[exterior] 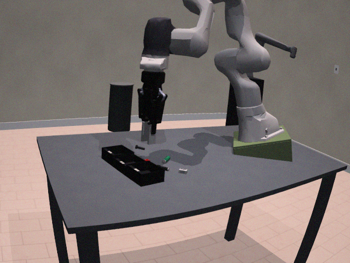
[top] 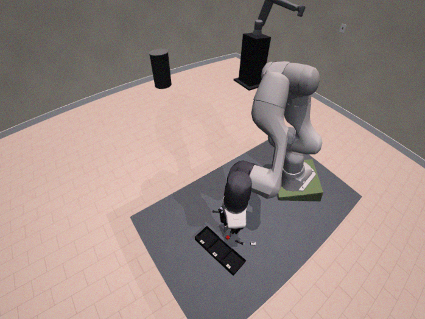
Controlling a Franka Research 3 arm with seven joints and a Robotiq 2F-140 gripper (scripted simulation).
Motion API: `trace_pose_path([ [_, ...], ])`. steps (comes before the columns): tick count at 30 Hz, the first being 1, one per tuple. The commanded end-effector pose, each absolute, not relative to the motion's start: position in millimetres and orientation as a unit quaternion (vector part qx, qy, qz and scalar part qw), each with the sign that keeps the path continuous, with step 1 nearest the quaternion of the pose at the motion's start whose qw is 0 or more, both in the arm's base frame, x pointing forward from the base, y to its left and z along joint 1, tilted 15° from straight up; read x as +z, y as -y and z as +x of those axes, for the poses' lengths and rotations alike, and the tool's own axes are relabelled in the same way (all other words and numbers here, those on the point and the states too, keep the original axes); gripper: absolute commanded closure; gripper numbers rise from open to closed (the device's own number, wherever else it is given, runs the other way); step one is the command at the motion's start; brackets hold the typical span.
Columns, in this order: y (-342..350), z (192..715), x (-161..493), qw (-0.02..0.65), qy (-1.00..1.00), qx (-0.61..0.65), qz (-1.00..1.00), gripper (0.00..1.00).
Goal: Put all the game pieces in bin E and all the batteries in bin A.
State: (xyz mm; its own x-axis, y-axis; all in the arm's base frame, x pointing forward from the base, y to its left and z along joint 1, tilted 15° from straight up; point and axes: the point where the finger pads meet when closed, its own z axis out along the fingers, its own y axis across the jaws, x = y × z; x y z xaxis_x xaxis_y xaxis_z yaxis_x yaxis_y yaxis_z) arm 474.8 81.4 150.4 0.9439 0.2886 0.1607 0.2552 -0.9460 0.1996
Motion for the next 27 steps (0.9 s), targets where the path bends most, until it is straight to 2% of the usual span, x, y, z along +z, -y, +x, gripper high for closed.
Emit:
trace_pose_path([
  [1,-81,475,151,0.088,-0.135,0.096,0.982,0.81],
  [7,-80,475,151,0.088,-0.135,0.096,0.982,0.81],
  [27,-73,493,90,0.088,-0.135,0.096,0.982,0.81],
])
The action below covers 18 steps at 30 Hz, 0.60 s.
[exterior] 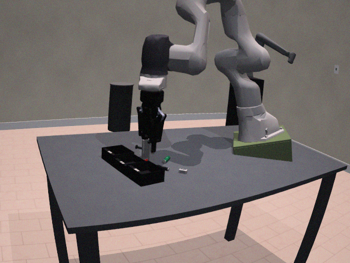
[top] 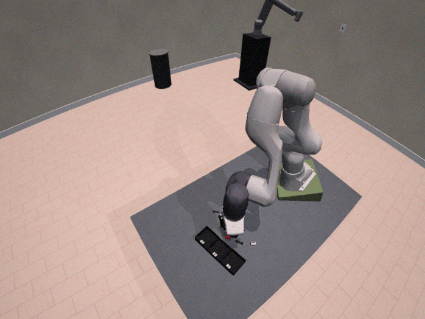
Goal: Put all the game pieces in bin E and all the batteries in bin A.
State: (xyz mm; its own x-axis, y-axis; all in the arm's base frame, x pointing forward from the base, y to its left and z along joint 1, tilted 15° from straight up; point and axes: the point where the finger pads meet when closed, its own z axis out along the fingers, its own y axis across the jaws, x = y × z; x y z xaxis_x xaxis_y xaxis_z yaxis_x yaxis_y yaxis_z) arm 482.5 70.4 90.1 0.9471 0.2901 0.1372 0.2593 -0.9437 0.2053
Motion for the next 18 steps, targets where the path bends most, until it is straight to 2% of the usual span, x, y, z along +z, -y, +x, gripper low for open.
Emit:
trace_pose_path([
  [1,-73,493,90,0.088,-0.135,0.096,0.982,0.81],
  [18,-70,493,78,0.088,-0.135,0.096,0.982,0.81],
])
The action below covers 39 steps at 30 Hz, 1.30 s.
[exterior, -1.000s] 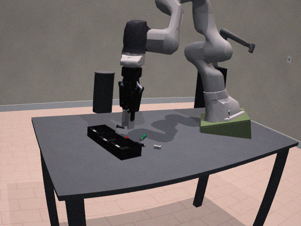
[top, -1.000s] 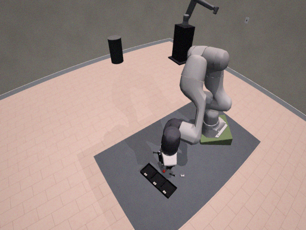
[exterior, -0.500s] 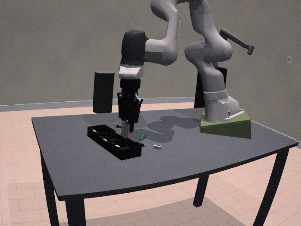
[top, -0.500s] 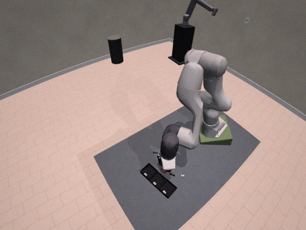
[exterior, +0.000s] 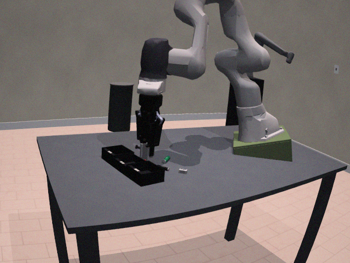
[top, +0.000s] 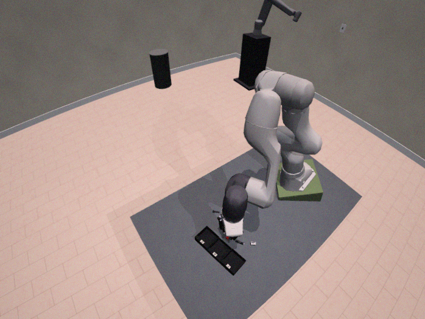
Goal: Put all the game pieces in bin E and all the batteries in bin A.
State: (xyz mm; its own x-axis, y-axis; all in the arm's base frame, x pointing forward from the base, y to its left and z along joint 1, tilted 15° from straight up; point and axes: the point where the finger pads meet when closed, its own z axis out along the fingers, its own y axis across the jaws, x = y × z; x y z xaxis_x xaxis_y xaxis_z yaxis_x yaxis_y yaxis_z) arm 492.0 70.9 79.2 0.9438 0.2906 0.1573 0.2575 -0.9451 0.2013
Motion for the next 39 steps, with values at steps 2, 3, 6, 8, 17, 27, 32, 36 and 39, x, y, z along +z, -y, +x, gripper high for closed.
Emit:
trace_pose_path([
  [2,-69.7,492.6,78.0,0.088,-0.135,0.096,0.982,0.81],
  [3,-69.7,492.4,77.9,0.088,-0.135,0.096,0.982,0.81],
  [6,-69.6,492.2,77.9,0.088,-0.135,0.096,0.982,0.81],
  [8,-69.4,491.8,77.8,0.088,-0.135,0.096,0.982,0.81],
  [17,-68.7,490.8,77.7,0.088,-0.135,0.096,0.982,0.81],
  [27,-68.7,490.7,77.7,0.088,-0.135,0.096,0.982,0.93],
  [32,-68.7,490.7,77.7,0.088,-0.135,0.096,0.982,0.93],
  [36,-68.7,490.7,77.7,0.088,-0.135,0.096,0.982,0.93],
  [39,-68.7,490.7,77.7,0.088,-0.135,0.096,0.982,0.93],
])
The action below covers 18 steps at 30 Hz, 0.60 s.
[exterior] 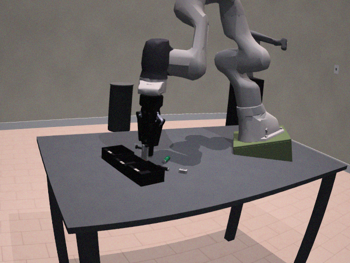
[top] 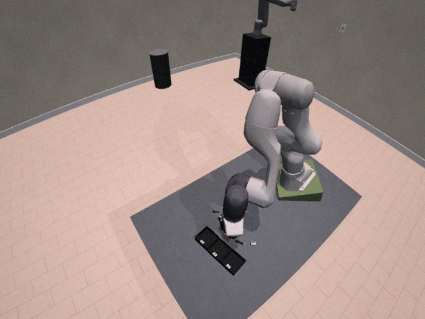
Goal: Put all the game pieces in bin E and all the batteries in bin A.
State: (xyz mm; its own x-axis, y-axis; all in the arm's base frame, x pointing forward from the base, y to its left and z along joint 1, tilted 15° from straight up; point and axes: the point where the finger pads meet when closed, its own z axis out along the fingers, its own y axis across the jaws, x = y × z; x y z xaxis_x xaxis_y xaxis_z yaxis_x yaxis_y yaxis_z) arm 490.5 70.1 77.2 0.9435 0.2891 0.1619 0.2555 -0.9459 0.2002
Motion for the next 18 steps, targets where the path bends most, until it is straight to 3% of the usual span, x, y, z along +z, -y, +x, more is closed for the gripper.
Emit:
trace_pose_path([
  [1,-69,491,78,0.088,-0.135,0.096,0.982,0.93],
  [18,-71,488,91,0.088,-0.135,0.096,0.982,0.93],
])
